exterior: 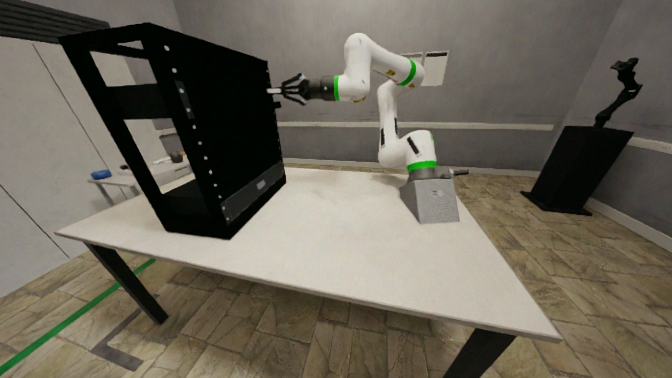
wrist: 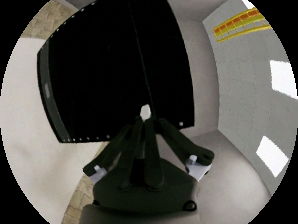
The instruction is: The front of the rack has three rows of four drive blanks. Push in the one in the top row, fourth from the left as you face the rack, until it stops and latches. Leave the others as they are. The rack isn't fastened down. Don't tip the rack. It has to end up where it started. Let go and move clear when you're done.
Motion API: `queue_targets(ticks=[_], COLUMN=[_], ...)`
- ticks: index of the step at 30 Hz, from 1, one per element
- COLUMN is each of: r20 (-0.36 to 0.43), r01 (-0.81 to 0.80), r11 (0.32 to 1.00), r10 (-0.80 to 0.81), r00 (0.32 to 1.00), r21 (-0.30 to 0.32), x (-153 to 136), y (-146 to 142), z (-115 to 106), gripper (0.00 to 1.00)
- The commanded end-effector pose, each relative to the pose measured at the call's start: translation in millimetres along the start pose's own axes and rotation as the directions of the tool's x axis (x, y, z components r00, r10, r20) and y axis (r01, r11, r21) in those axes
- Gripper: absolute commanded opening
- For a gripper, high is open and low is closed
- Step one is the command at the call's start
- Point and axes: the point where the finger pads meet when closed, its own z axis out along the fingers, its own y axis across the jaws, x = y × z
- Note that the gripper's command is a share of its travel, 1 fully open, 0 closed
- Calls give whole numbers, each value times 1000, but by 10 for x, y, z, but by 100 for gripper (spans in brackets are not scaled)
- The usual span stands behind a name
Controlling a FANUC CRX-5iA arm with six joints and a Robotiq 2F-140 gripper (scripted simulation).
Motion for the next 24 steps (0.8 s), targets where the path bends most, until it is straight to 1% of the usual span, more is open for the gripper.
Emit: queue_targets(ticks=[1,24], r20=[0,0], r01=[-1,-1], r11=[1000,1000], r10=[1,1], r00=[1000,1000], r21=[-1,-1], x=[0,0], y=[9,9], z=[9,40], gripper=[10,10])
